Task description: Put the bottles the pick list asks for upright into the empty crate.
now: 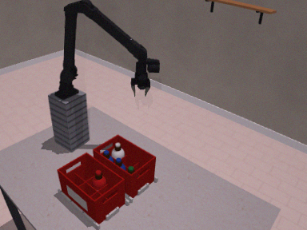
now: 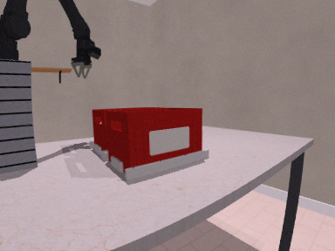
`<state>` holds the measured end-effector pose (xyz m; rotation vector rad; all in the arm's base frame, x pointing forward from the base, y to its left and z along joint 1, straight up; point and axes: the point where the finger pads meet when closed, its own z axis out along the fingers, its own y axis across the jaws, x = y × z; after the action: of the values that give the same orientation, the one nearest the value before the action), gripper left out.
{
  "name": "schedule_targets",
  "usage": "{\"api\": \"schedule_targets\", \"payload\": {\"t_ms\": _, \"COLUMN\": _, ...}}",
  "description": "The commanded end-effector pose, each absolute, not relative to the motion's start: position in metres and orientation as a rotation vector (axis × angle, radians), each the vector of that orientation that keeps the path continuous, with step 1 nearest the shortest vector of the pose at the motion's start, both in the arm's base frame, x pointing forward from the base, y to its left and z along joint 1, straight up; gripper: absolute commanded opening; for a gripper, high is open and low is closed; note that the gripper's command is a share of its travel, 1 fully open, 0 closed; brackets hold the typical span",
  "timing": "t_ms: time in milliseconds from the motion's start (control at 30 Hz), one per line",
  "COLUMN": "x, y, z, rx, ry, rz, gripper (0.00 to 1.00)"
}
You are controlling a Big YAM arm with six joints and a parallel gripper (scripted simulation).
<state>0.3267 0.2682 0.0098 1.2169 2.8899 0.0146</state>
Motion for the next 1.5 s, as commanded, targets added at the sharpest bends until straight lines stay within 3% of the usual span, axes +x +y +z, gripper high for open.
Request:
{"api": "schedule_targets", "payload": {"t_ms": 0, "x": 0.337, "y": 0.296, "z": 0.032, "rx": 1.254, "ry": 2.851, "rz": 0.059, "gripper": 0.61}}
{"api": "schedule_targets", "payload": {"t_ms": 433, "x": 0.327, "y": 0.34, "z": 0.06, "rx": 1.254, "ry": 2.85, "rz": 0.08, "gripper": 0.61}}
{"api": "schedule_targets", "payload": {"t_ms": 1467, "x": 0.324, "y": 0.328, "z": 0.049, "rx": 1.258, "ry": 2.859, "rz": 0.052, "gripper": 0.61}}
